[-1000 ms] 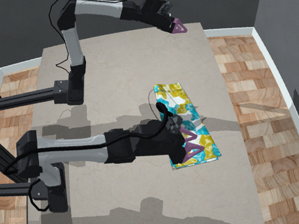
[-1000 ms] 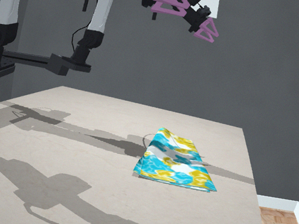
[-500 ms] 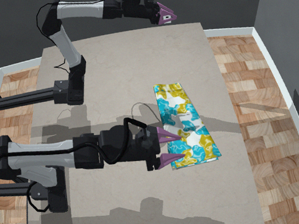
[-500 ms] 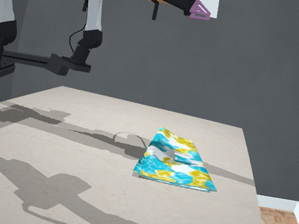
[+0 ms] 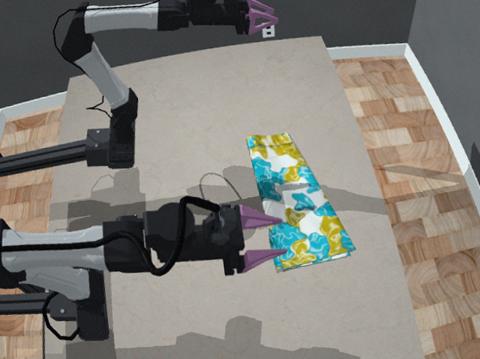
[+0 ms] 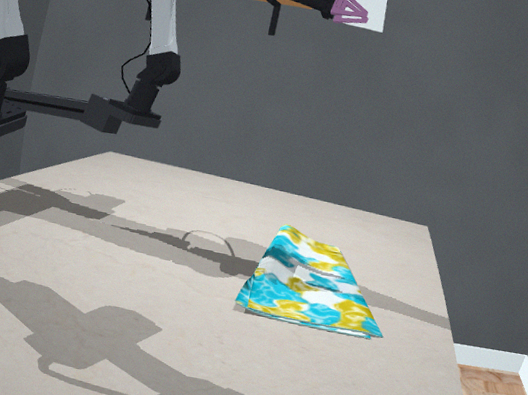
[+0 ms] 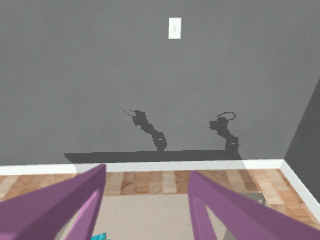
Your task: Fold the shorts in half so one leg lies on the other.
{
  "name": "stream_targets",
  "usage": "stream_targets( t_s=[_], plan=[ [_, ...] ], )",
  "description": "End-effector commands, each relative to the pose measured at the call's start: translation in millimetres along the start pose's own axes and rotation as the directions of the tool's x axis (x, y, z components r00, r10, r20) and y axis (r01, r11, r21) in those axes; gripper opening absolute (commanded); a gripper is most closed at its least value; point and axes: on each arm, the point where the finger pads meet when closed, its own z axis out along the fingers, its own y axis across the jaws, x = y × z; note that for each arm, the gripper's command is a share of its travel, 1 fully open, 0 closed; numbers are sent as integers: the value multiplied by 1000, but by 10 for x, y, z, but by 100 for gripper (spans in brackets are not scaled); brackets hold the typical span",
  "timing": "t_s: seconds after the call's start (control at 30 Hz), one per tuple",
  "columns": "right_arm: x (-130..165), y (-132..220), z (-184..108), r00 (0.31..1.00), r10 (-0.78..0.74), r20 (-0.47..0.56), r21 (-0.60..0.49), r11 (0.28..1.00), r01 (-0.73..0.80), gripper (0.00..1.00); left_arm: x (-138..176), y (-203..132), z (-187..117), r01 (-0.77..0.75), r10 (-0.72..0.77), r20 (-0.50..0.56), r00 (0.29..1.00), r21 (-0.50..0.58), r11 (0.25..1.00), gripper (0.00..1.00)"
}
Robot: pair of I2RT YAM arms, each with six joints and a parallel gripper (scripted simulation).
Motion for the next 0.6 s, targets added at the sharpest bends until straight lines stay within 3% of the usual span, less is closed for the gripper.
stream_targets(
  t_s=[0.0,0.57],
  plan=[
    [-137,40,3,1000,-12,27,-8,1000,12,54,-145,-28,3,9,-9,26,1000,2,1000,54],
    [-181,-5,-26,999,-11,40,5,1000,11,54,-290,3,-89,5,-4,69,998,-9,1000,54]
  ],
)
